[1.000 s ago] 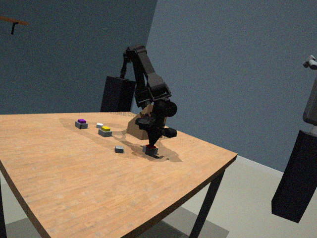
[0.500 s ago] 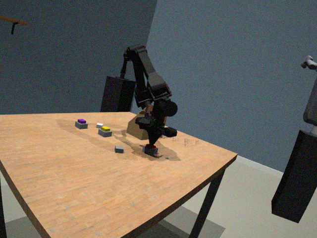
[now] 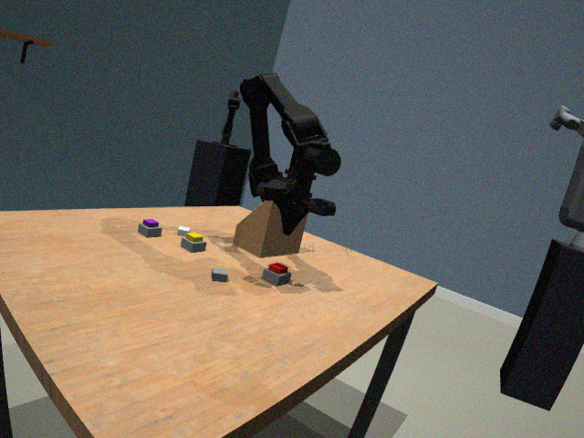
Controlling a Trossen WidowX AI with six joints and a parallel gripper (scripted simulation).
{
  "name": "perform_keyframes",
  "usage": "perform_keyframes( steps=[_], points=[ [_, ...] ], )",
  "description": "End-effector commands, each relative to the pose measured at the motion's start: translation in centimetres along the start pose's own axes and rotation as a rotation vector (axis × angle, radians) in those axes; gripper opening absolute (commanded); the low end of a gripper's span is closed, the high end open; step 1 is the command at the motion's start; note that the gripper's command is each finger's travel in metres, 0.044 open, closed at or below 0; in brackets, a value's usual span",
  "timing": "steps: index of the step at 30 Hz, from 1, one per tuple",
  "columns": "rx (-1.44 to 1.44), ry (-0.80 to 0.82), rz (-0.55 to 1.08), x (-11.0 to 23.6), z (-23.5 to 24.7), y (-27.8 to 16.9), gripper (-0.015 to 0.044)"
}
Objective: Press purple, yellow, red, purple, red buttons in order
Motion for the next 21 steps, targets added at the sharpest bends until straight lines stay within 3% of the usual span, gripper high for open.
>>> perform_keyframes(
  steps=[1,6,14,21],
  points=[
    [-0.009,0.003,0.007,1.1,-0.1,0.0,0.0020],
    [-0.006,0.048,0.016,2.0,-2.9,2.4,0.0020],
    [-0.007,0.129,-0.001,3.1,-15.1,8.2,0.0020],
    [-0.007,0.084,-0.029,2.4,-26.6,9.3,0.0020]
  ],
)
Point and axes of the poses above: the point midway between the two fingers, 35 mm back from their tips, its own x axis back along the fingers, its own z axis across the jaws, y = z × x, the point moved 8 cm from there along x, back along the fingers, and after that the axes turned 8 degrees about x, right-handed, at the moved point
